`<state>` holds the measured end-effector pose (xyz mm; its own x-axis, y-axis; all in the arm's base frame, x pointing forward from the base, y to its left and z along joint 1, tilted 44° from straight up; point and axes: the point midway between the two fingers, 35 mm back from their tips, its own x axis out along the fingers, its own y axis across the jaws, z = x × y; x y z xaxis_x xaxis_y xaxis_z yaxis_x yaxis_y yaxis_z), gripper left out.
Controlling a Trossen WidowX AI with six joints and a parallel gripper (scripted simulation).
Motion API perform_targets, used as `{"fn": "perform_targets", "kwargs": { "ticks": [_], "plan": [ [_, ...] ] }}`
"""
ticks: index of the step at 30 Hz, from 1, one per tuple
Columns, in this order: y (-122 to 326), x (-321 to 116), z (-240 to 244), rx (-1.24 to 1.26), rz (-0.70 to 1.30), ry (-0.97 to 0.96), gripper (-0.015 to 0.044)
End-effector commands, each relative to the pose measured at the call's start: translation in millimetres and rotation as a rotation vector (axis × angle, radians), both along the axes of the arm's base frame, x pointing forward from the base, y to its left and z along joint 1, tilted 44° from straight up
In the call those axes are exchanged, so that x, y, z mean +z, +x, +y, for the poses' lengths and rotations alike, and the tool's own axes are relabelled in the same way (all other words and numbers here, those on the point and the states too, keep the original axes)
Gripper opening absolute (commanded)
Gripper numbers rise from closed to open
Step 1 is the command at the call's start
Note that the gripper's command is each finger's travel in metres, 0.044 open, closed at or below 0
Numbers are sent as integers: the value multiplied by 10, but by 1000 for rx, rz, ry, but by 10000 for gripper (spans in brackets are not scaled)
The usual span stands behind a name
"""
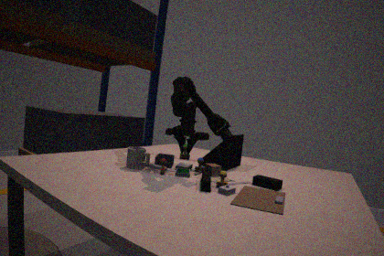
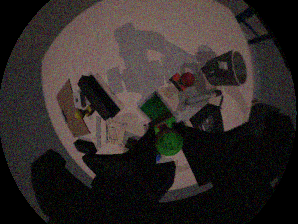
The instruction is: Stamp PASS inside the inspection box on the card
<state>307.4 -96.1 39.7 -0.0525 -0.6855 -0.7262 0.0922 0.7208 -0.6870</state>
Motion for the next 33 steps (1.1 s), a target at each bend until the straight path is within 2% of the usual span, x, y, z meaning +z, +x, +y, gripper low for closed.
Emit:
{"fn": "perform_targets", "kwargs": {
  "ticks": [1,33],
  "plan": [
    [-16,-12,-27,3,2,-6,0],
    [-20,-166,-173,3,0,-7,0]
  ]
}}
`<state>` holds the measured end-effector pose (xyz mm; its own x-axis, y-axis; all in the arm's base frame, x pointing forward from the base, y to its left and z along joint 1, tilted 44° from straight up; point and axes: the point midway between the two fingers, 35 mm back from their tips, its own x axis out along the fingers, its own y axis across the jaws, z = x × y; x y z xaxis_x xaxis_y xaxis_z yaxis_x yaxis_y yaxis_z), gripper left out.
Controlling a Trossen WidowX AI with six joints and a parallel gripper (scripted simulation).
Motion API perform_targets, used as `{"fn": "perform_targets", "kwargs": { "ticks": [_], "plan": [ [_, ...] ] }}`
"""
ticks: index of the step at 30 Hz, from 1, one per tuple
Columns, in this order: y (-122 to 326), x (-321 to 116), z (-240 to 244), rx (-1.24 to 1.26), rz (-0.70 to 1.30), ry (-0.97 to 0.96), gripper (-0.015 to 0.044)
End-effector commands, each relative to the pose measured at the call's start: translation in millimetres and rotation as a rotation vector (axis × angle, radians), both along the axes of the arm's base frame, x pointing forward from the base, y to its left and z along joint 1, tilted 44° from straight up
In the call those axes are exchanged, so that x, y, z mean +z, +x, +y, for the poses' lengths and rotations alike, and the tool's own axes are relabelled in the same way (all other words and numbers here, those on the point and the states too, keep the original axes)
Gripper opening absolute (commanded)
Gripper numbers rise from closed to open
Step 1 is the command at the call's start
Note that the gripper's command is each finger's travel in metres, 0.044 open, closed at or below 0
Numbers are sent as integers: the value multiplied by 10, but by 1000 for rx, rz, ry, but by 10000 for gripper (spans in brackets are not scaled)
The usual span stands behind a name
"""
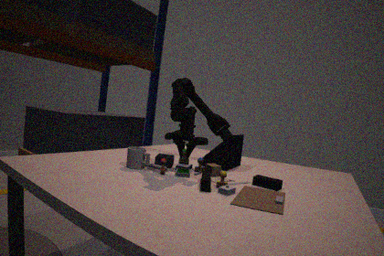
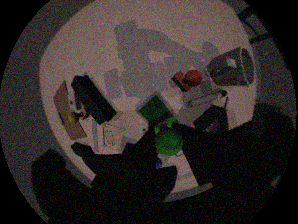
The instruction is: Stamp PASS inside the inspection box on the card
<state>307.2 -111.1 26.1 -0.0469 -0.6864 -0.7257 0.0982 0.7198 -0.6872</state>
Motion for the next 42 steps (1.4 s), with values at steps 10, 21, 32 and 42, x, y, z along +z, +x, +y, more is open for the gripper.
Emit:
{"fn": "perform_targets", "kwargs": {
  "ticks": [10,21,32,42],
  "plan": [
    [-22,-76,-69,3,8,-7,0],
    [-29,-127,-120,2,8,-8,0],
    [-38,-176,-170,2,8,-9,0],
    [-46,-214,-209,2,8,-10,0]
  ]
}}
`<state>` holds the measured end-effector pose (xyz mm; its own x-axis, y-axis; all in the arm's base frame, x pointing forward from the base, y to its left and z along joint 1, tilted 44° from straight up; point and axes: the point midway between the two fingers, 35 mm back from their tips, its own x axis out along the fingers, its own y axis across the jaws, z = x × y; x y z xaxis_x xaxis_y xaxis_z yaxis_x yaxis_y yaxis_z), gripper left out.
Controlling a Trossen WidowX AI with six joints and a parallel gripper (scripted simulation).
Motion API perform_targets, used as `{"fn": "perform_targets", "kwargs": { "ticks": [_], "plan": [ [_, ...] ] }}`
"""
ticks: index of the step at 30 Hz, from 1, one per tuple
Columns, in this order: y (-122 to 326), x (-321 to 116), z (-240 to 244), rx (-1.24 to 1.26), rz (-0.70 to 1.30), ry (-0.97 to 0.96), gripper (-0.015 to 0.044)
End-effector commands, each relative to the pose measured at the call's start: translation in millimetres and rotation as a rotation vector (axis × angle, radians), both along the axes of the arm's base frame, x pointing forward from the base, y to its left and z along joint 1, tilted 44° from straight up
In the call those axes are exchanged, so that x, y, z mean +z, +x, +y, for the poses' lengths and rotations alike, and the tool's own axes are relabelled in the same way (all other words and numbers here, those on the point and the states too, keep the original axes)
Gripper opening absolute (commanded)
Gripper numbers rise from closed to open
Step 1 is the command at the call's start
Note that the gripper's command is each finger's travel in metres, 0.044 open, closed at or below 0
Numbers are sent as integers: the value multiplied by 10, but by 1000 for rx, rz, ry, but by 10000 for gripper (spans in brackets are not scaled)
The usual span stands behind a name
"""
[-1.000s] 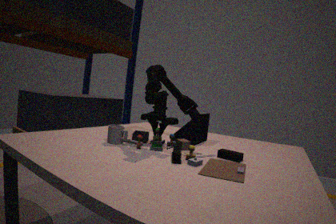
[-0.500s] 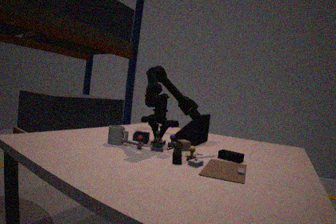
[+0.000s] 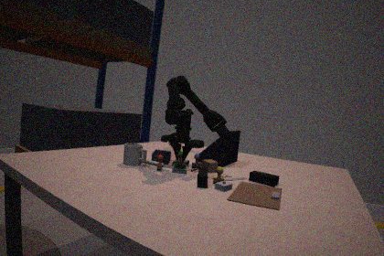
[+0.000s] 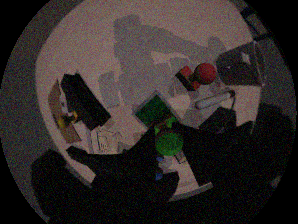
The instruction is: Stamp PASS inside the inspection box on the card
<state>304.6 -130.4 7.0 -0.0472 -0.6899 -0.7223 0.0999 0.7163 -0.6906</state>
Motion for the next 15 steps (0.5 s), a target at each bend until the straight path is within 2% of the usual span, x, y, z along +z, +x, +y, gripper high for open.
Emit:
{"fn": "perform_targets", "kwargs": {
  "ticks": [1,15],
  "plan": [
    [-20,-22,-16,3,8,-5,0],
    [-21,-38,-31,-2,3,-6,0]
  ]
}}
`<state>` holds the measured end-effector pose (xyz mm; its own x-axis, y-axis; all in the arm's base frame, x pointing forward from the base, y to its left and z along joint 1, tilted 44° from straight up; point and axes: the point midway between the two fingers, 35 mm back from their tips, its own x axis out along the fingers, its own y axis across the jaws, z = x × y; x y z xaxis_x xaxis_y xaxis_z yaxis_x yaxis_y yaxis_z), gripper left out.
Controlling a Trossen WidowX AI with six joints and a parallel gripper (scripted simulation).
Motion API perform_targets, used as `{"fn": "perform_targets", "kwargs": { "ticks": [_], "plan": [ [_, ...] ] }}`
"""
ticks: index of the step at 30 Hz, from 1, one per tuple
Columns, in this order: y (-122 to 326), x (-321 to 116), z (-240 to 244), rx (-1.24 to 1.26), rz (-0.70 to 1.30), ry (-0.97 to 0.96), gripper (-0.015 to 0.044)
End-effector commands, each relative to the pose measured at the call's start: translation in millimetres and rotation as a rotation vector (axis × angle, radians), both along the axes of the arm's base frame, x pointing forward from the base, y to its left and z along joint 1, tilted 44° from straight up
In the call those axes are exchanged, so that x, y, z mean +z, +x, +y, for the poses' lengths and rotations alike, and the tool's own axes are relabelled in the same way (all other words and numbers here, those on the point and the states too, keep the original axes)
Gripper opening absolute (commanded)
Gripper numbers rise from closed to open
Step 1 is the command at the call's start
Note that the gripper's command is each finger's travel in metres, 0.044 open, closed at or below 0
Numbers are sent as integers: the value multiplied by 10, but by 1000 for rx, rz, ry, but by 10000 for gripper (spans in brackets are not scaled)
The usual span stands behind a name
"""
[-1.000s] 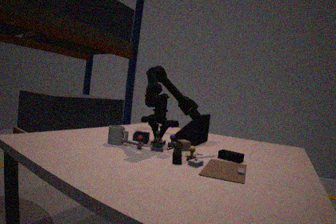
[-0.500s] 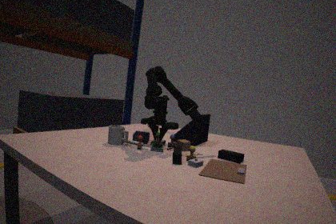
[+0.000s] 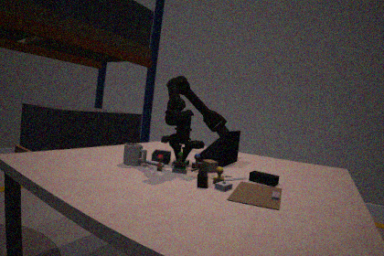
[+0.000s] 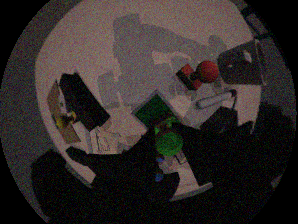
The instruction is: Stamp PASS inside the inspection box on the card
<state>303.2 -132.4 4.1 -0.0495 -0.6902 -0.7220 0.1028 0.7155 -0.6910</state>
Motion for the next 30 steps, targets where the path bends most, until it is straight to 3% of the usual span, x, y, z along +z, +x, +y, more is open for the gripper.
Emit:
{"fn": "perform_targets", "kwargs": {
  "ticks": [1,30],
  "plan": [
    [-7,-9,-11,2,4,-6,0],
    [-9,-31,-32,2,4,-6,0]
  ]
}}
